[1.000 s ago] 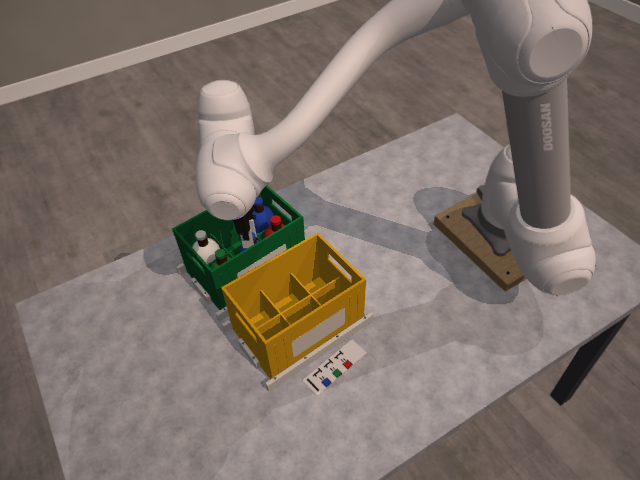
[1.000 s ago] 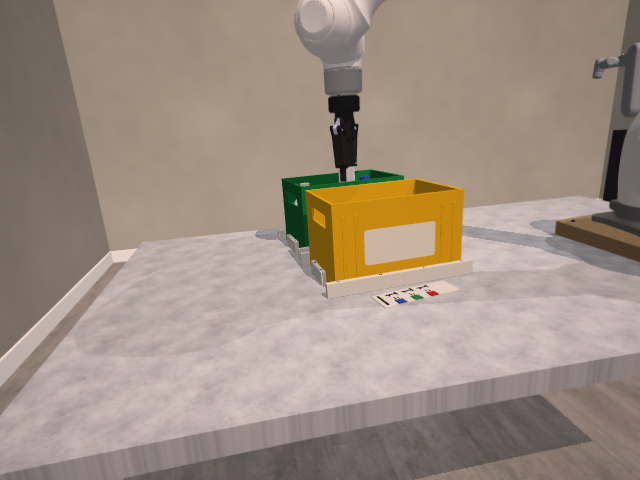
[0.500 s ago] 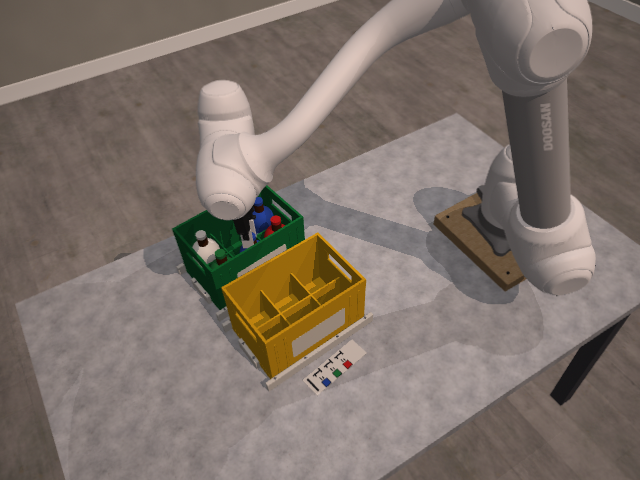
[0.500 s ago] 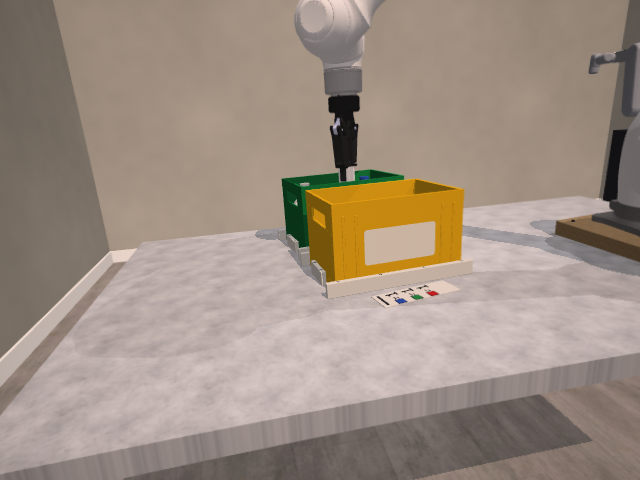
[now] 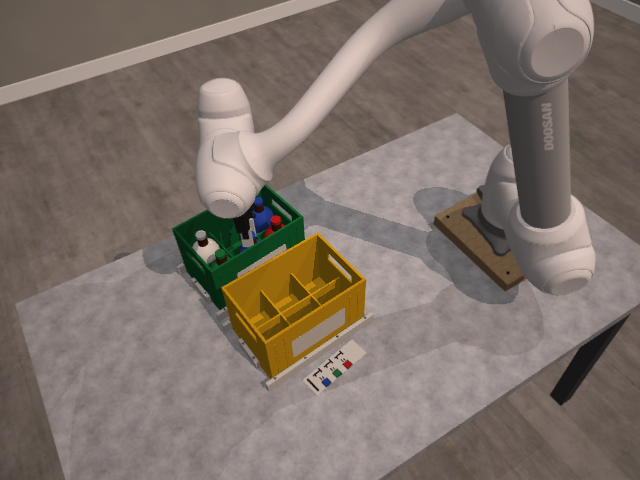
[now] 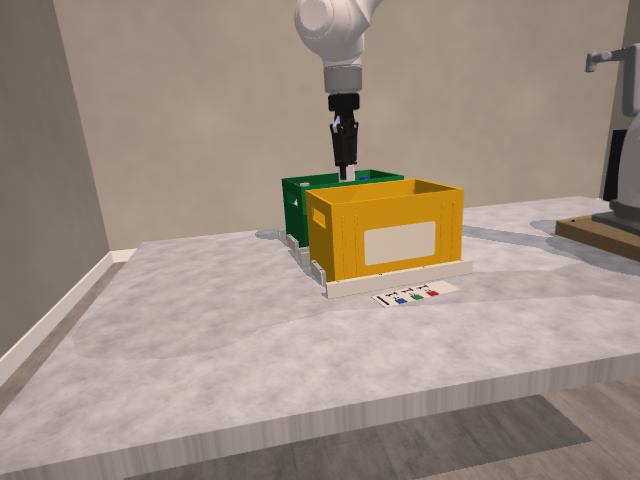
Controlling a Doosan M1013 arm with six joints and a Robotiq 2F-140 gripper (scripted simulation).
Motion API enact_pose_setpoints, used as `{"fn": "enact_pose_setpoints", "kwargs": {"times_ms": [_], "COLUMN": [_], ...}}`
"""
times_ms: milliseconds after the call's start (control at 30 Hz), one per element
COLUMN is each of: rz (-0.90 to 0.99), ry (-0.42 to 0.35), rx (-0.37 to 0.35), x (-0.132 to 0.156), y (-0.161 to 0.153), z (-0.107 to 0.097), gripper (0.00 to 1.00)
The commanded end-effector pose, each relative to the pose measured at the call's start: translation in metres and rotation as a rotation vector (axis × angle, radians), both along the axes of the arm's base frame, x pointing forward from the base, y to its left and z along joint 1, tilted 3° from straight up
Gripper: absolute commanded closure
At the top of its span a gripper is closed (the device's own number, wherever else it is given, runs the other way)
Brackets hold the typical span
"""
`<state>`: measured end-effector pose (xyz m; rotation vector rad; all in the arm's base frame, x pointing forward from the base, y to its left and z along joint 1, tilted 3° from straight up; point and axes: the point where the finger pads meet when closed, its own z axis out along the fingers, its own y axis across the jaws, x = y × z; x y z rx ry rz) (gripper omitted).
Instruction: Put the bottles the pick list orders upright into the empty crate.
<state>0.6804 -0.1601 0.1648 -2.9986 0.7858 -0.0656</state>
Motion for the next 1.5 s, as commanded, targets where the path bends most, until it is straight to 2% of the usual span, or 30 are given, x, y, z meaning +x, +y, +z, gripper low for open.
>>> {"fn": "enact_pose_setpoints", "kwargs": {"times_ms": [0,1467], "rz": [0.0,0.0], "ry": [0.0,0.0], "rx": [0.0,0.0], "x": [0.0,-0.004], "y": [0.0,-0.002], "z": [0.004,0.071], "gripper": [1.0,1.0]}}
